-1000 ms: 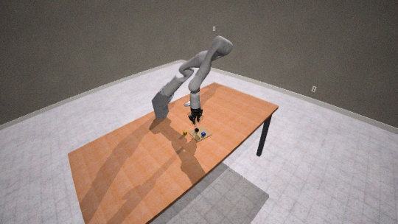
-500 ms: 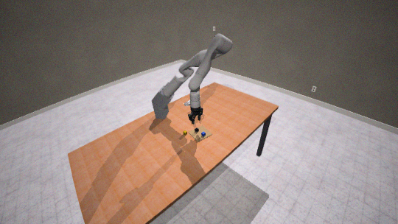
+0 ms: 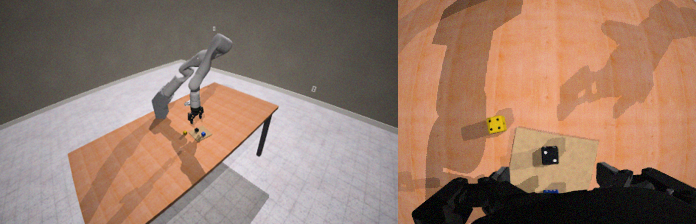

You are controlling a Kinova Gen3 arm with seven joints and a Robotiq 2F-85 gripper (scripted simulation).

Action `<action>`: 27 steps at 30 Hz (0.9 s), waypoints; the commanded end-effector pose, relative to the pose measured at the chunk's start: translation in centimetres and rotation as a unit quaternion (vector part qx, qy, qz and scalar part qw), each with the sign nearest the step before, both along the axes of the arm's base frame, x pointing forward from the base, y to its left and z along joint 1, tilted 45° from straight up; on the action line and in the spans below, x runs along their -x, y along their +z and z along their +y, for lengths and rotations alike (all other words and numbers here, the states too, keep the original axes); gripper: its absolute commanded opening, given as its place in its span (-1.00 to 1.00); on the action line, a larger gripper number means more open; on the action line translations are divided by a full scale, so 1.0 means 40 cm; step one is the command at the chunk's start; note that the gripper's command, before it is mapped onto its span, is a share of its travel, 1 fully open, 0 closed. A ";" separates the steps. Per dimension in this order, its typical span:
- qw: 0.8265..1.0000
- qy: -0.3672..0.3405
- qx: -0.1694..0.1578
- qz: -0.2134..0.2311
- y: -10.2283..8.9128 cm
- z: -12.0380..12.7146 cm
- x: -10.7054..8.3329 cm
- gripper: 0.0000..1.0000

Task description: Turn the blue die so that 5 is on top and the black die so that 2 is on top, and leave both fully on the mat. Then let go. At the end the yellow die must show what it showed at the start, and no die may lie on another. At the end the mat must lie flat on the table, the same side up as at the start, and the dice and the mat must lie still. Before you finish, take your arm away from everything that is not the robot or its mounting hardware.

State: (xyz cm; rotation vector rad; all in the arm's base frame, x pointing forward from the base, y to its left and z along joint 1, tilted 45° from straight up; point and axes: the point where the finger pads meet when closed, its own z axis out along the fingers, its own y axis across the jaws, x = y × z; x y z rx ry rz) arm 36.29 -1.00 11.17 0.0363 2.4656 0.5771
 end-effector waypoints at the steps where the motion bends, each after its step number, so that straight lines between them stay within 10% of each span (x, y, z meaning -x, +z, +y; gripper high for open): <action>1: 1.000 -0.001 0.002 0.004 -0.003 -0.004 0.008 1.00; 27: 1.000 -0.001 0.002 0.004 0.022 -0.018 0.028 1.00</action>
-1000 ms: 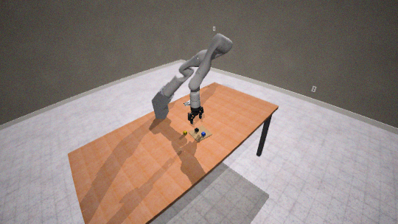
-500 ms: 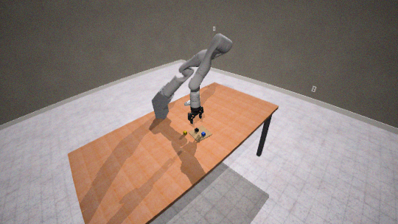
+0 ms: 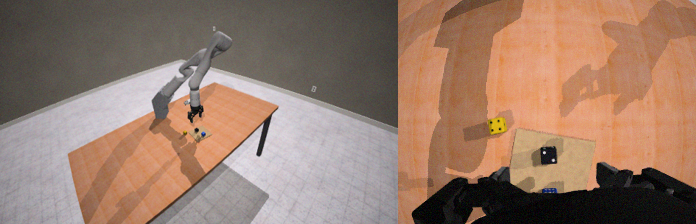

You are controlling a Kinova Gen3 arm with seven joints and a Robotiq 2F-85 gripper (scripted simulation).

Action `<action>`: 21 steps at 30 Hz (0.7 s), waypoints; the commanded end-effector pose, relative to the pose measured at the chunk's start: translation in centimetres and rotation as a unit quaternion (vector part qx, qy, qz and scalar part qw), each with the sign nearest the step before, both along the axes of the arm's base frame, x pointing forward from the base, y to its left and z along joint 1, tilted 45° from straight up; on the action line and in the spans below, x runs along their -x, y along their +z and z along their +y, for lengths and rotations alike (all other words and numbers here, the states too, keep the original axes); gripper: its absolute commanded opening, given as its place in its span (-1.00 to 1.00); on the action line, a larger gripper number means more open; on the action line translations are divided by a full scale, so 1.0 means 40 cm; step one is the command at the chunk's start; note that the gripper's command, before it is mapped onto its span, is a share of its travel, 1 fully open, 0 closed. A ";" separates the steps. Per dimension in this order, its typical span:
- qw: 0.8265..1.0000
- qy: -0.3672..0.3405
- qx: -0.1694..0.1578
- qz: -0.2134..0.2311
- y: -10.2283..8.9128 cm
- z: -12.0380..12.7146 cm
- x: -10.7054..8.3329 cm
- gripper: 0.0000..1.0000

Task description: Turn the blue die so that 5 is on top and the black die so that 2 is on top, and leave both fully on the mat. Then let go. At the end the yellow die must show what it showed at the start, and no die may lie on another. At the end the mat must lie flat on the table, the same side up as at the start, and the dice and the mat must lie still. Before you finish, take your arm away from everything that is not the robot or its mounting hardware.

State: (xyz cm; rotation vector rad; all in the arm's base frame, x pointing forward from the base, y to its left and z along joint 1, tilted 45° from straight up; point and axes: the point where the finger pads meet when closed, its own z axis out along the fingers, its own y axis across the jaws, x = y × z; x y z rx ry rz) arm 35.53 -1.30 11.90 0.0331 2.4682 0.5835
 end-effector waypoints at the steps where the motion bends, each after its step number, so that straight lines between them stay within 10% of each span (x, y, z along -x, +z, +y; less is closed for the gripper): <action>1: 1.000 -0.004 0.004 0.003 0.007 -0.012 0.012 1.00; 21: 1.000 -0.009 0.006 0.000 0.061 -0.042 0.056 1.00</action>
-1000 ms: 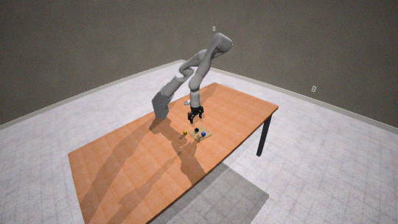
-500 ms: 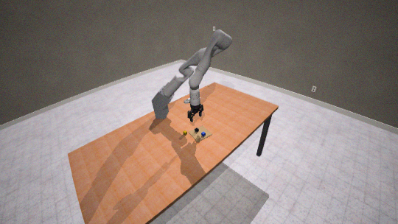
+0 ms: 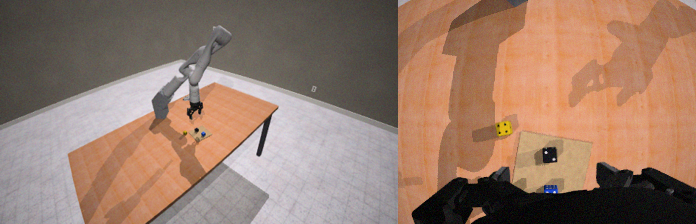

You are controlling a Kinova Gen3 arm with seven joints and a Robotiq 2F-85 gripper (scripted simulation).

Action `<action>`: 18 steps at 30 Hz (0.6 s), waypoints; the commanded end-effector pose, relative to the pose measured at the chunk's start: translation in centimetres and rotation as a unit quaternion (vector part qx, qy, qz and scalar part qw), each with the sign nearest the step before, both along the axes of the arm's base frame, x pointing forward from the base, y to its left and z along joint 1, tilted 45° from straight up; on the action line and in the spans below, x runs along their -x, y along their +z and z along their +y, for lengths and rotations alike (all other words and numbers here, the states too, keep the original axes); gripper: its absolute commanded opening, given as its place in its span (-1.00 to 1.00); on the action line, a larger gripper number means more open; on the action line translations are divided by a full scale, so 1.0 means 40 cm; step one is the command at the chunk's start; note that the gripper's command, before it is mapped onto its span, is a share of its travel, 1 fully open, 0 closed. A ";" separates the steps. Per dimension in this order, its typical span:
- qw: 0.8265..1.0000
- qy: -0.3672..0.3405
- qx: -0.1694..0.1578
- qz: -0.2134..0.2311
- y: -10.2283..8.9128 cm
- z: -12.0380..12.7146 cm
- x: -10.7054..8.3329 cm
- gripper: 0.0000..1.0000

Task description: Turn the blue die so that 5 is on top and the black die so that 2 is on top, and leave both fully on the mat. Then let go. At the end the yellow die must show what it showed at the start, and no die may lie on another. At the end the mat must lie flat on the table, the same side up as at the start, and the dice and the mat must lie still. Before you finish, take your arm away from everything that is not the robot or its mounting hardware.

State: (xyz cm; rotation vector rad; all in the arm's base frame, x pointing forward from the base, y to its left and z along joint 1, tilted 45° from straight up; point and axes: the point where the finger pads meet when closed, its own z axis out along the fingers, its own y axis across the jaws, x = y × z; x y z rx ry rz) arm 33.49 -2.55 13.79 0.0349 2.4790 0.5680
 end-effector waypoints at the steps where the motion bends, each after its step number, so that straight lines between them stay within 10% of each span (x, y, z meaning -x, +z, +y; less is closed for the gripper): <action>1: 1.000 -0.008 0.000 -0.004 0.017 -0.013 0.007 1.00; 18: 1.000 -0.004 -0.010 -0.013 0.052 -0.033 0.036 1.00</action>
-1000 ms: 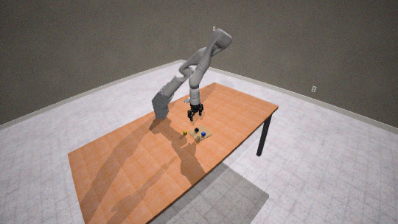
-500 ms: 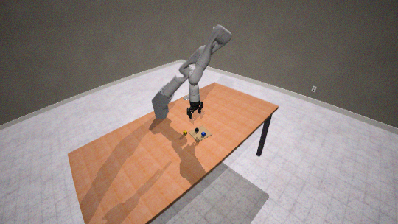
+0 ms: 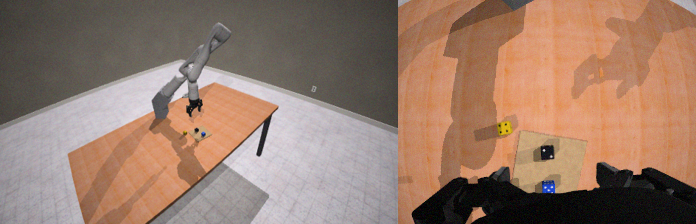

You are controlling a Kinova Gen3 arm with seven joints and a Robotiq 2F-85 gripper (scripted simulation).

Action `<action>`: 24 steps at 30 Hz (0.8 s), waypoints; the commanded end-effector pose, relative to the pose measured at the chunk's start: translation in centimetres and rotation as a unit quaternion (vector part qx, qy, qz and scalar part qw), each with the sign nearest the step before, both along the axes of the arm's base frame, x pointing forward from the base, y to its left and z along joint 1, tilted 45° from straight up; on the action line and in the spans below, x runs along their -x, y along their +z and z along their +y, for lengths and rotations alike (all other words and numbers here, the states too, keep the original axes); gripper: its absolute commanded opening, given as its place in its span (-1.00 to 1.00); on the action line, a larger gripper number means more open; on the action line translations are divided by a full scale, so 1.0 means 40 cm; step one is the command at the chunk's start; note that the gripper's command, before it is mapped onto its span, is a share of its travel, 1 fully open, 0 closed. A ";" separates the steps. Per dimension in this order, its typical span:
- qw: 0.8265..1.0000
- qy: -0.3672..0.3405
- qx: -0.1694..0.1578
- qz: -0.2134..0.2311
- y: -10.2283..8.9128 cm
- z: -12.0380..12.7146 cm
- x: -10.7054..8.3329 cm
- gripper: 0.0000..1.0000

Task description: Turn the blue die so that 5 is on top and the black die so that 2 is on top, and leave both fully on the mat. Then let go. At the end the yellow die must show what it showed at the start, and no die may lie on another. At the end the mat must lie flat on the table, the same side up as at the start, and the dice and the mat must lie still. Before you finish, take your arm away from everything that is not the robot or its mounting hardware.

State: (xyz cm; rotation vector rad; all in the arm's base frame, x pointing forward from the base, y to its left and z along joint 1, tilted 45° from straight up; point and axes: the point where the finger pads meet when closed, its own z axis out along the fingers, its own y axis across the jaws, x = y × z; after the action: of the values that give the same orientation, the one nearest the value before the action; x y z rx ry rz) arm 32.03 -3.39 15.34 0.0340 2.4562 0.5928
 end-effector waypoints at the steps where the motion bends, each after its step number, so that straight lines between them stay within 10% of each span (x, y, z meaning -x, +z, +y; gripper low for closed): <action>1: 1.000 -0.005 0.001 -0.004 0.016 -0.013 0.001 1.00; 24: 1.000 -0.005 0.001 -0.004 0.042 -0.028 0.022 1.00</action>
State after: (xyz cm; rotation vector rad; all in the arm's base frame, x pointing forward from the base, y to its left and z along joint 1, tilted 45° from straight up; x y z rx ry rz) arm 31.08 -4.32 16.74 0.0388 2.4526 0.5859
